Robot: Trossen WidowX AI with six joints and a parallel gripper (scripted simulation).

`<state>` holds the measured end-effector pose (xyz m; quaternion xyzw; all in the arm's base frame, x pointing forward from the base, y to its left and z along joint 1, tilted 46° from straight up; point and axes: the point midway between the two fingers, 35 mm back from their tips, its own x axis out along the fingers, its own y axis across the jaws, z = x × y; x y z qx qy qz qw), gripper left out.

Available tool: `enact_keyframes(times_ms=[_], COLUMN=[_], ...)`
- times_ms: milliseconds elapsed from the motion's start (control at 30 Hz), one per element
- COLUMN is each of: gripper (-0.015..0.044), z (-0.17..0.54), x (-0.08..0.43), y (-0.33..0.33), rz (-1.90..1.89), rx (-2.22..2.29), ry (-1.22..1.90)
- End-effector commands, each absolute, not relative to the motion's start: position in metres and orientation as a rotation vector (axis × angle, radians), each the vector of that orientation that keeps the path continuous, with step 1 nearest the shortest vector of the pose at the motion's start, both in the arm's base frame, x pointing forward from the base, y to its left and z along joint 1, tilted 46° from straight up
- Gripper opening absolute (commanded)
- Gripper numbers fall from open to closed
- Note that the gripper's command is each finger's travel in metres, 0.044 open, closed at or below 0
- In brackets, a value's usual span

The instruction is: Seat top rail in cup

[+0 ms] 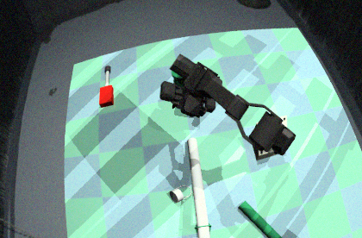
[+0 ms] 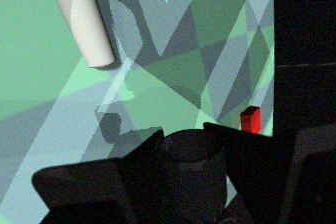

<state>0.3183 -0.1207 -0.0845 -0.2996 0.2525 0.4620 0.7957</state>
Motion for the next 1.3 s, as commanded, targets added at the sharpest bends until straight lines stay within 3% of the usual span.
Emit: enact_keyframes(times_ms=[0,1267], gripper=[0.0,0.0], z=[-0.084,-0.083], x=[0.315,0.305], y=[-0.121,-0.121], rz=[0.999,1.051], rx=[-0.649,-0.717], ry=[0.525,0.416])
